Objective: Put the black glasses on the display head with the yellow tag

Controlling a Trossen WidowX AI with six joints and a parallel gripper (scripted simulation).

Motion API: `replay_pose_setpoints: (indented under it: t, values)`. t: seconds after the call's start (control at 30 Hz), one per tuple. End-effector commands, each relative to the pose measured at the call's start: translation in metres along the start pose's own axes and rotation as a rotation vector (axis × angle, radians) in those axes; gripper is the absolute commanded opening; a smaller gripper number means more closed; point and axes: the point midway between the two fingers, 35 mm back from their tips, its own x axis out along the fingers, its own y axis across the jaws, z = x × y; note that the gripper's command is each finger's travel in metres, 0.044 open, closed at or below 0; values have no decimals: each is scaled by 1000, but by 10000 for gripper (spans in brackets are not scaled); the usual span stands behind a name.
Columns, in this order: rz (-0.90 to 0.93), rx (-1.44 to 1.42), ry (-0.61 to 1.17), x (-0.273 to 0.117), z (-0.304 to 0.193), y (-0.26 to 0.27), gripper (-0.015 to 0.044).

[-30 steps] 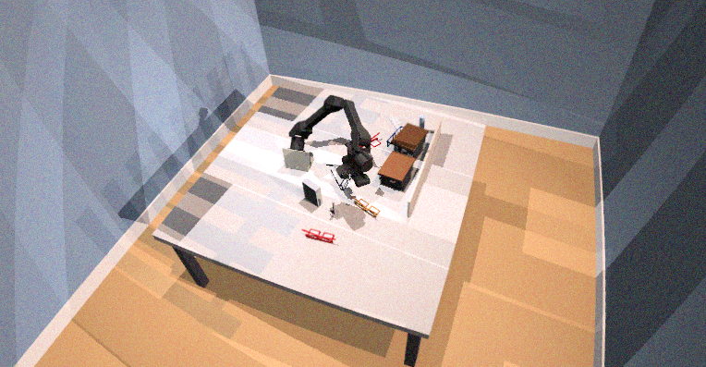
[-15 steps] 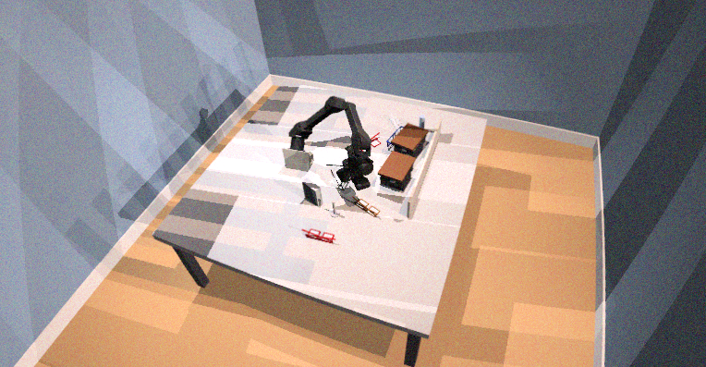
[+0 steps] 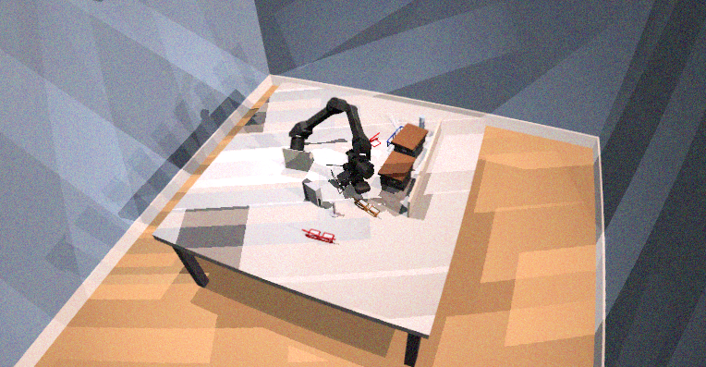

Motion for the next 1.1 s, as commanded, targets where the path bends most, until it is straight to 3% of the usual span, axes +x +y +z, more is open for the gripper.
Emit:
replay_pose_setpoints:
  t: [0.0,1.07]
  values:
    - [-9,5,3,10,0,-2,0]
    - [-9,5,3,20,0,5,0]
